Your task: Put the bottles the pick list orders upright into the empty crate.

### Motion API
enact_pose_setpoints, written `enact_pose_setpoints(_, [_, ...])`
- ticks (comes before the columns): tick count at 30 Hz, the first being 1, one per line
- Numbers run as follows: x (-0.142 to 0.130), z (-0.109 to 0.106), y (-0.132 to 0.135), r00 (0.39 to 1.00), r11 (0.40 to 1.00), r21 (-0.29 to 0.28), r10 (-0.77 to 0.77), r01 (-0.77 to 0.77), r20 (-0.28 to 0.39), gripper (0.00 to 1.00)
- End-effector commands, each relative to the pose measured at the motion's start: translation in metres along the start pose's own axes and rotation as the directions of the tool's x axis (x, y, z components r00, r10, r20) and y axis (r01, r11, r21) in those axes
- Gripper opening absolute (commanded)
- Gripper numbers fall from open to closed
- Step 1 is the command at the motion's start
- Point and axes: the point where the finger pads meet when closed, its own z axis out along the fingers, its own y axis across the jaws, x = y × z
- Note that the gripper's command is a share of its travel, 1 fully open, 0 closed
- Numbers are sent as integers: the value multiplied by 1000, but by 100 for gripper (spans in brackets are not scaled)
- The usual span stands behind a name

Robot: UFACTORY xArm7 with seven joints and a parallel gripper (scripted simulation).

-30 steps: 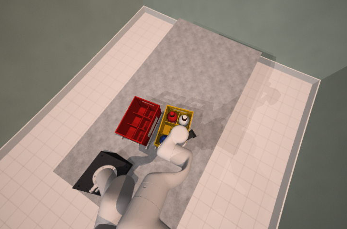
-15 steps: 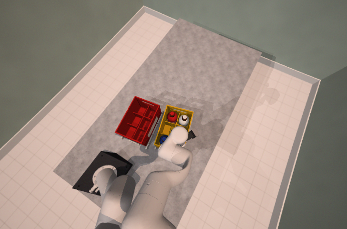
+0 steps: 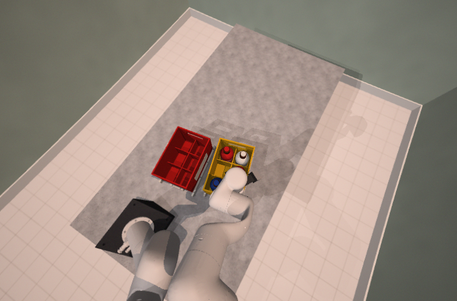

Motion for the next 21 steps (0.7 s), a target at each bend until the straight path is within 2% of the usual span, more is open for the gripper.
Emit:
enact_pose_setpoints(1, [1, 3, -1, 1000, 1000, 0, 0, 0, -3, 65])
enact_pose_setpoints(13, [1, 3, -1, 1000, 1000, 0, 0, 0, -3, 65])
enact_pose_setpoints(14, [1, 0, -1, 1000, 1000, 0, 0, 0, -3, 0])
enact_pose_setpoints(21, [1, 0, -1, 1000, 1000, 0, 0, 0, -3, 0])
